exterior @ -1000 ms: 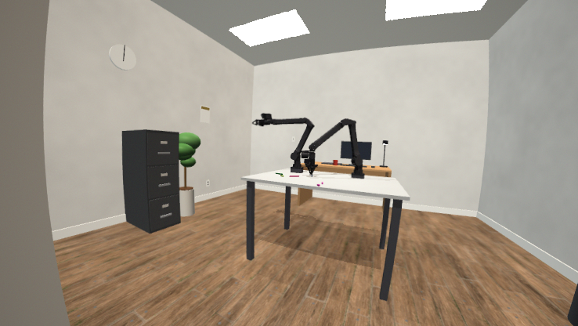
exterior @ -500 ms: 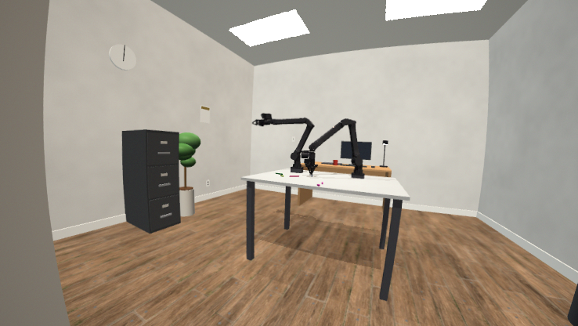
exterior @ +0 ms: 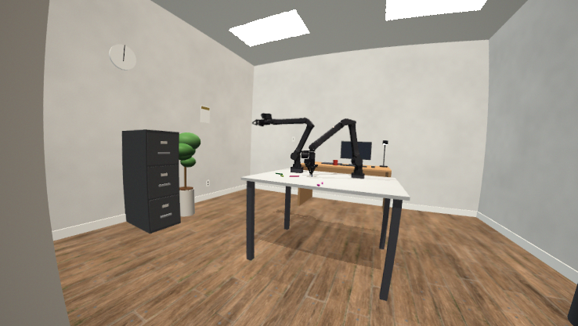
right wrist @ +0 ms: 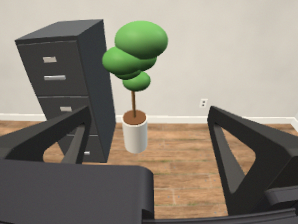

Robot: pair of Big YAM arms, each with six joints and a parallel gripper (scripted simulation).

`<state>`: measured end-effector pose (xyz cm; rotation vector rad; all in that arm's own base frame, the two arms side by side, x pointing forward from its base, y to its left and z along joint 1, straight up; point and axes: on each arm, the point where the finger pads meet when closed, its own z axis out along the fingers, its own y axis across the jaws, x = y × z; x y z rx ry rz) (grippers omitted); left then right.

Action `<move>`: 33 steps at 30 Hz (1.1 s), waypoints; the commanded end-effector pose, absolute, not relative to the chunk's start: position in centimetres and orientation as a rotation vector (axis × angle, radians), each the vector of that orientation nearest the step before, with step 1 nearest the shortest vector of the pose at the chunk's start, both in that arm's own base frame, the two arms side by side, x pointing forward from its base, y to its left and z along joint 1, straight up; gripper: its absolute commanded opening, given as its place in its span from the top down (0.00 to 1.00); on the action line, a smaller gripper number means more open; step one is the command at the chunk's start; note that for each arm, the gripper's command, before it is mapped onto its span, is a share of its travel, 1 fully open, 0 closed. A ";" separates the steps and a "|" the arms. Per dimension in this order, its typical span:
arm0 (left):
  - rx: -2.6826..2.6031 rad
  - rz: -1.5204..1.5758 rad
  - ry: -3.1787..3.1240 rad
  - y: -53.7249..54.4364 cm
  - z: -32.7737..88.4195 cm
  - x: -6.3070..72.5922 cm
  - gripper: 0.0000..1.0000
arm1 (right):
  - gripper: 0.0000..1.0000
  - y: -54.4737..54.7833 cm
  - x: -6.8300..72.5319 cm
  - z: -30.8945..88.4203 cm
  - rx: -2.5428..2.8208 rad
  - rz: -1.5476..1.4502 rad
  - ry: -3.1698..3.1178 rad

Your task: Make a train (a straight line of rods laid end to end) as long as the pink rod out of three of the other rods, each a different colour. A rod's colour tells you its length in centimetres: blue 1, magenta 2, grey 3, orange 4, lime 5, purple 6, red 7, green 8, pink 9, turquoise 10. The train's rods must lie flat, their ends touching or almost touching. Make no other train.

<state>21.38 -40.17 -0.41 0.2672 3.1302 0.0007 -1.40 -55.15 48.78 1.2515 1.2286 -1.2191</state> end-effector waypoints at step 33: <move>0.255 -0.012 3.127 -40.7 -1.7 21.3 0.96 | 0.00 -54.5 -1.7 50.1 1.232 -1.232 1.194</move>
